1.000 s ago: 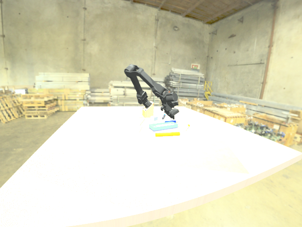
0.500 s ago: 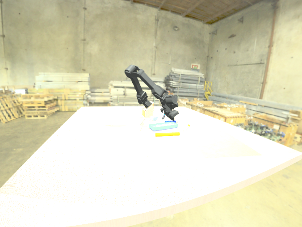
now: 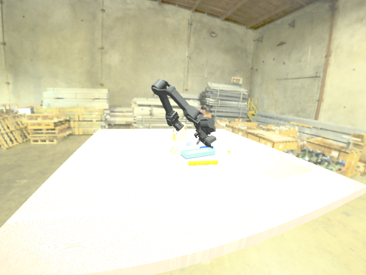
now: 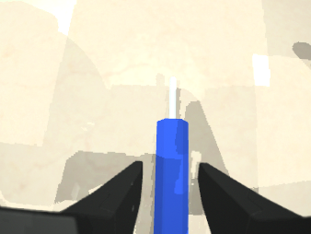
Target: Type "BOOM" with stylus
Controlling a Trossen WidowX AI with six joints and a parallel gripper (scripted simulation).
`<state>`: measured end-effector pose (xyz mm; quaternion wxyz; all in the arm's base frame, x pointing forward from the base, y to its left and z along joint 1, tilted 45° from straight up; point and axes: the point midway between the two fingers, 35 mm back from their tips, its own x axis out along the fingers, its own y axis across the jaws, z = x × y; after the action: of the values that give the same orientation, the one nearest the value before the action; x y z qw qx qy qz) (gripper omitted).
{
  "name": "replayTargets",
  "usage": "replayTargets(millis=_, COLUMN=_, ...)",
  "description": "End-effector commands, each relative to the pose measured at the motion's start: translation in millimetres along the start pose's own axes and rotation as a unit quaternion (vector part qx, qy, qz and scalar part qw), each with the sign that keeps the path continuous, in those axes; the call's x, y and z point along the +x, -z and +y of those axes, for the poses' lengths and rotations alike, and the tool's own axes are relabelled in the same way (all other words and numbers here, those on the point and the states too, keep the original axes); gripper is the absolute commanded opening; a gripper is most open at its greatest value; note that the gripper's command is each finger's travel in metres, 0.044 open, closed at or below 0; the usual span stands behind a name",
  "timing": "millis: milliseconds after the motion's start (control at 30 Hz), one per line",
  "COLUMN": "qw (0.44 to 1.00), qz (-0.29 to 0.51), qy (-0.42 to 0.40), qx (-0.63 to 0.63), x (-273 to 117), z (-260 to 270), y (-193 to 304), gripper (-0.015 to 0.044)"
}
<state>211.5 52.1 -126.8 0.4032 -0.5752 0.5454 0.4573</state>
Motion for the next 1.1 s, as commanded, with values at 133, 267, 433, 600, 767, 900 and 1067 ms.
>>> replayTargets(millis=133, qw=1.000, qz=0.000, qy=0.000, qx=0.000, x=0.0, z=0.0, y=0.0, gripper=0.0019)
replayTargets(millis=267, qw=1.000, qz=0.000, qy=0.000, qx=0.000, x=0.0, z=0.0, y=0.0, gripper=0.0000)
replayTargets(millis=433, qw=1.000, qz=0.000, qy=0.000, qx=0.000, x=0.0, z=0.0, y=0.0, gripper=0.0000)
replayTargets(millis=600, qw=1.000, qz=-0.001, qy=0.000, qx=0.000, x=-11.5, z=-1.2, y=-7.3, gripper=0.0000)
replayTargets(millis=767, qw=1.000, qz=-0.001, qy=0.000, qx=0.000, x=-35.8, z=-1.0, y=-21.6, gripper=0.0000)
replayTargets(millis=900, qw=1.000, qz=-0.001, qy=0.000, qx=0.000, x=-43.6, z=-0.3, y=-25.9, gripper=0.0000)
replayTargets(millis=1067, qw=1.000, qz=-0.002, qy=-0.005, qx=0.028, x=-41.6, z=-4.9, y=-24.5, gripper=0.0000)
